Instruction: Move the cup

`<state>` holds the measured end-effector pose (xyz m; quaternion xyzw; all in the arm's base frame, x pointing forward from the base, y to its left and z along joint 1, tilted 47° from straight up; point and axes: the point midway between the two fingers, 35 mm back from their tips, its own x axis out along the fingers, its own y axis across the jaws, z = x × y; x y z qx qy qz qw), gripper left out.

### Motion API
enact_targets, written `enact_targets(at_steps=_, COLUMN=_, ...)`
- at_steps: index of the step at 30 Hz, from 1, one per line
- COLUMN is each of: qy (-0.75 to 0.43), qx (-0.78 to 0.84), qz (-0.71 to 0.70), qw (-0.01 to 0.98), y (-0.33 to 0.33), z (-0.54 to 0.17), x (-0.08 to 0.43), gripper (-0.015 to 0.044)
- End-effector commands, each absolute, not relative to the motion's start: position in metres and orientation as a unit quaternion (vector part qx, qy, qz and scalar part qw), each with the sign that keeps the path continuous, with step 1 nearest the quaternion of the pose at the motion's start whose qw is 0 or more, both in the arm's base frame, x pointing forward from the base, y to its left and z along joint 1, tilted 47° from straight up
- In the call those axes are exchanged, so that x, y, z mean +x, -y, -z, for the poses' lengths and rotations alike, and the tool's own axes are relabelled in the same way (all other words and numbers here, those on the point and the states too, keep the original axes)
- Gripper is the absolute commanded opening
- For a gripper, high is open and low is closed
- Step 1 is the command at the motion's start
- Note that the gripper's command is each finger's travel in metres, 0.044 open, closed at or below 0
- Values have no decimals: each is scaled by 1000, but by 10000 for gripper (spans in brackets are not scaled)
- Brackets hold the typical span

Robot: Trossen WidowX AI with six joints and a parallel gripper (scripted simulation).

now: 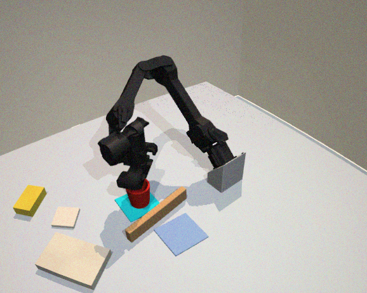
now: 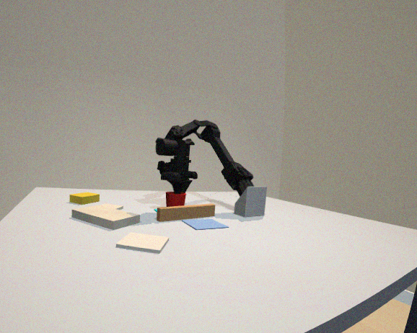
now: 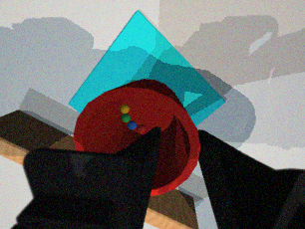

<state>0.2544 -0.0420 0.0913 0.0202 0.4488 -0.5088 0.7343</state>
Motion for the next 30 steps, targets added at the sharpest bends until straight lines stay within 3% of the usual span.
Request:
enact_targets(at_steps=1, qy=-448, qx=25, qz=508, qw=736, y=37, z=-96, x=256, gripper=128)
enact_targets(at_steps=30, qy=-448, qx=21, qz=507, qw=736, y=9, z=-121, x=250, gripper=128)
